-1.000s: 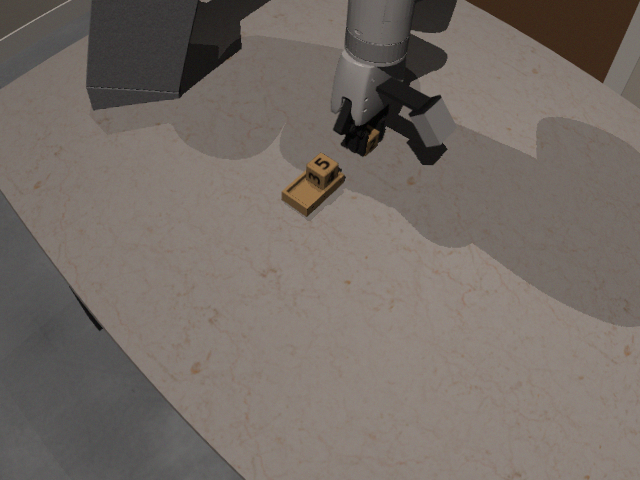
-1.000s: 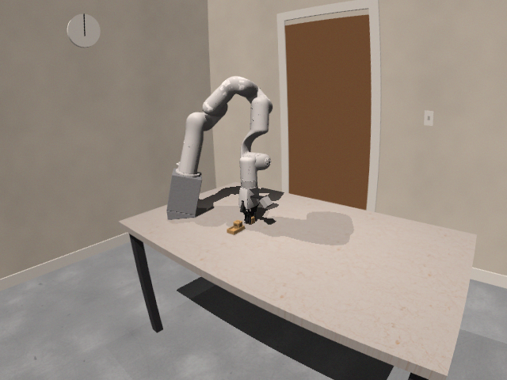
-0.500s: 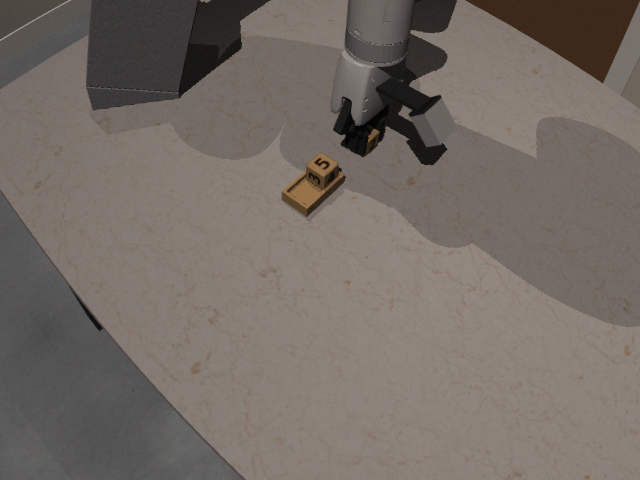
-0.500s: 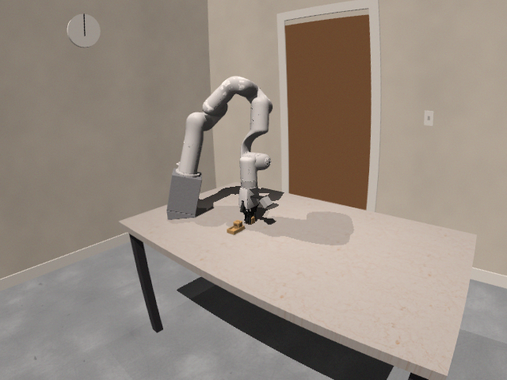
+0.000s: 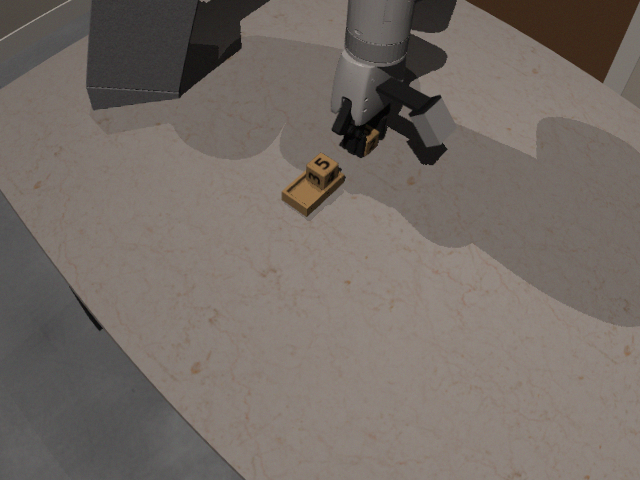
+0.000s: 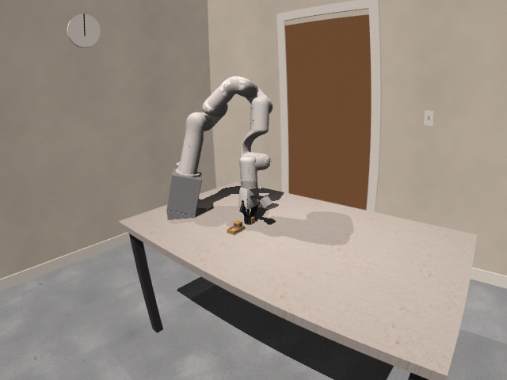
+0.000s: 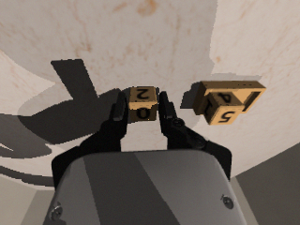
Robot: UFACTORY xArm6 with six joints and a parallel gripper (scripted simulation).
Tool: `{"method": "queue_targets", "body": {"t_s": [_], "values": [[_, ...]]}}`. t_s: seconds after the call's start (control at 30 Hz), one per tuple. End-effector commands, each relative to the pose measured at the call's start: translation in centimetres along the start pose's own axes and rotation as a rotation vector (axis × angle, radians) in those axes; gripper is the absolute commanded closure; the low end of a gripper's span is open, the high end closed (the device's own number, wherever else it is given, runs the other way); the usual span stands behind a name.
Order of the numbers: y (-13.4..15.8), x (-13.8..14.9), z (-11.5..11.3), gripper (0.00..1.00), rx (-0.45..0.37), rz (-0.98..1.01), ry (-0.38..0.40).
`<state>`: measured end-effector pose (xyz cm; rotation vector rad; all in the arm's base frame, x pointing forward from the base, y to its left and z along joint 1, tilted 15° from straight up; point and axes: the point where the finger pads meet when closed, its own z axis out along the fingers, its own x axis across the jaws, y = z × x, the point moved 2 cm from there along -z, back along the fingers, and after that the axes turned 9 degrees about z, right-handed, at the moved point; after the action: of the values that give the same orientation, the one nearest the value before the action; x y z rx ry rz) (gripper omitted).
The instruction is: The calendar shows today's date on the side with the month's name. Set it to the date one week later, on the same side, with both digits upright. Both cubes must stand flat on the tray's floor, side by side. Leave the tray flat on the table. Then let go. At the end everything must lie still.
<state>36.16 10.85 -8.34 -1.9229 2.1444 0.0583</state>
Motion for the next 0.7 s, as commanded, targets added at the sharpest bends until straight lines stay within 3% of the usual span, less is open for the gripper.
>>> {"method": "queue_targets", "body": {"t_s": [0.0,0.43,0.67], "values": [[-0.1,0.0,-0.1,0.53,0.002,0.0,0.0],[-0.1,0.0,-0.1,0.53,0.002,0.0,-0.001],[-0.1,0.0,-2.3,0.53,0.002,0.0,-0.001]]}}
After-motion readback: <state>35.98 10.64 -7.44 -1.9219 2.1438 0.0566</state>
